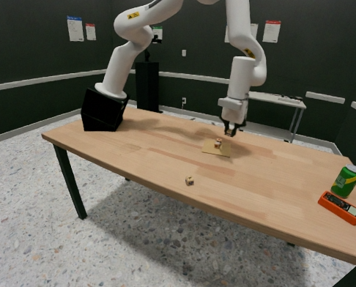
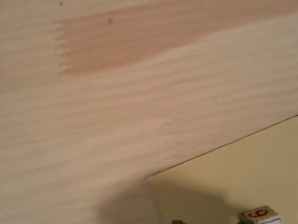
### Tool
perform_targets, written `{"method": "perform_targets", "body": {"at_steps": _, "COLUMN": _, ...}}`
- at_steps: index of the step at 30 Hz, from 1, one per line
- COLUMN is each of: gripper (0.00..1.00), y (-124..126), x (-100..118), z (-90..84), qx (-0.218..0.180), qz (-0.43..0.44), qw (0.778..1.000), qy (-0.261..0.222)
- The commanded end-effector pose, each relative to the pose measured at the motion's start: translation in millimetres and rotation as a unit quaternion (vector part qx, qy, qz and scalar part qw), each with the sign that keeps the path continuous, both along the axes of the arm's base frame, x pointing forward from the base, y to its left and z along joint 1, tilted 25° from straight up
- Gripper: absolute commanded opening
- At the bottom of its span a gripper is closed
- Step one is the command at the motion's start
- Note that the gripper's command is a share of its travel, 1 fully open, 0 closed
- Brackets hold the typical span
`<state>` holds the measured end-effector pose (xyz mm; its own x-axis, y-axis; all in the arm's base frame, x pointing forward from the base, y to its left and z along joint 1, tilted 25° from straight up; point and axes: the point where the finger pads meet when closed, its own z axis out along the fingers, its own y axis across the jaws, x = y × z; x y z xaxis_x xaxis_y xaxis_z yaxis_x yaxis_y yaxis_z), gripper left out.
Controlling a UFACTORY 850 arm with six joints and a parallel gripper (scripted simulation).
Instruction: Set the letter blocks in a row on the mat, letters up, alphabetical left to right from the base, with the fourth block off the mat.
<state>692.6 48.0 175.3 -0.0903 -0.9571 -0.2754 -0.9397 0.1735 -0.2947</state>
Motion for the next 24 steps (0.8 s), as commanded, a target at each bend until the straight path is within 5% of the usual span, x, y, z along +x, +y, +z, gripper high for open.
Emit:
{"method": "perform_targets", "body": {"at_steps": 1, "gripper": 0.23, "y": -2.7, "x": -21.6, "z": -5.7, "qx": -0.017, "qz": 0.061, "qw": 0.998, "qy": -0.031}}
{"method": "perform_targets", "body": {"at_steps": 7, "gripper": 0.23, "y": -5.8, "x": -43.4, "z": -12.7, "qx": -0.045, "qz": 0.114, "qw": 0.992, "qy": -0.040}}
{"method": "perform_targets", "body": {"at_steps": 24, "gripper": 0.23, "y": -6.5, "x": -47.6, "z": -14.0, "qx": -0.050, "qz": 0.124, "qw": 0.990, "qy": -0.042}}
